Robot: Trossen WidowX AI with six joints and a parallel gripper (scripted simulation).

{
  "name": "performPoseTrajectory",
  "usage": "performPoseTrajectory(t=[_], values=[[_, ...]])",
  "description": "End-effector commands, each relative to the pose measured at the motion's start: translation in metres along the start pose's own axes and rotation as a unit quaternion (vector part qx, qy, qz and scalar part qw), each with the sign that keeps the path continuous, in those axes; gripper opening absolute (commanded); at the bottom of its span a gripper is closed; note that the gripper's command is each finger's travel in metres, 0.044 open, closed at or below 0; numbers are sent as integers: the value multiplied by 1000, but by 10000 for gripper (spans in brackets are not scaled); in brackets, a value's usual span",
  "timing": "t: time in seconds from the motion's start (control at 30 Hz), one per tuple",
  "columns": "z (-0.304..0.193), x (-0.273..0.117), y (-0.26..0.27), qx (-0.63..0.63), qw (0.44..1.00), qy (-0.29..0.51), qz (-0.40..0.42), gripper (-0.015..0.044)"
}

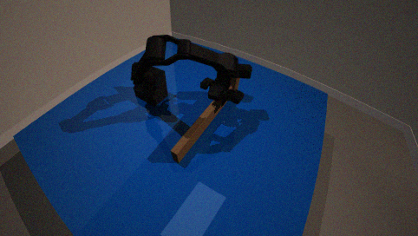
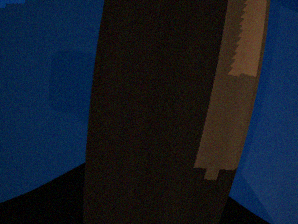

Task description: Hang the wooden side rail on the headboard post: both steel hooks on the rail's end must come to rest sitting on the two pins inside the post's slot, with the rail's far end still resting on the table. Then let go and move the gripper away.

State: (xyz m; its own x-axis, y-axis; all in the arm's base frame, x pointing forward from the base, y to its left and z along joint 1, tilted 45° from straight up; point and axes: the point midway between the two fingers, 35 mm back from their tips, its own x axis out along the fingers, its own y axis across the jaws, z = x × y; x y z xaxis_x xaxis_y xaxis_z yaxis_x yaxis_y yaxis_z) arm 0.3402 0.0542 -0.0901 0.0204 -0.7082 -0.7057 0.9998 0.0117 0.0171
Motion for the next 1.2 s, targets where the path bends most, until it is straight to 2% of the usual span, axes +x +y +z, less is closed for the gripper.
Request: performPoseTrajectory(t=[0.0, 1.17], values=[[-3, -4, 3, 3, 1000, 3, 6, 0], [-4, -2, 2, 3, 1000, 3, 6, 0]])
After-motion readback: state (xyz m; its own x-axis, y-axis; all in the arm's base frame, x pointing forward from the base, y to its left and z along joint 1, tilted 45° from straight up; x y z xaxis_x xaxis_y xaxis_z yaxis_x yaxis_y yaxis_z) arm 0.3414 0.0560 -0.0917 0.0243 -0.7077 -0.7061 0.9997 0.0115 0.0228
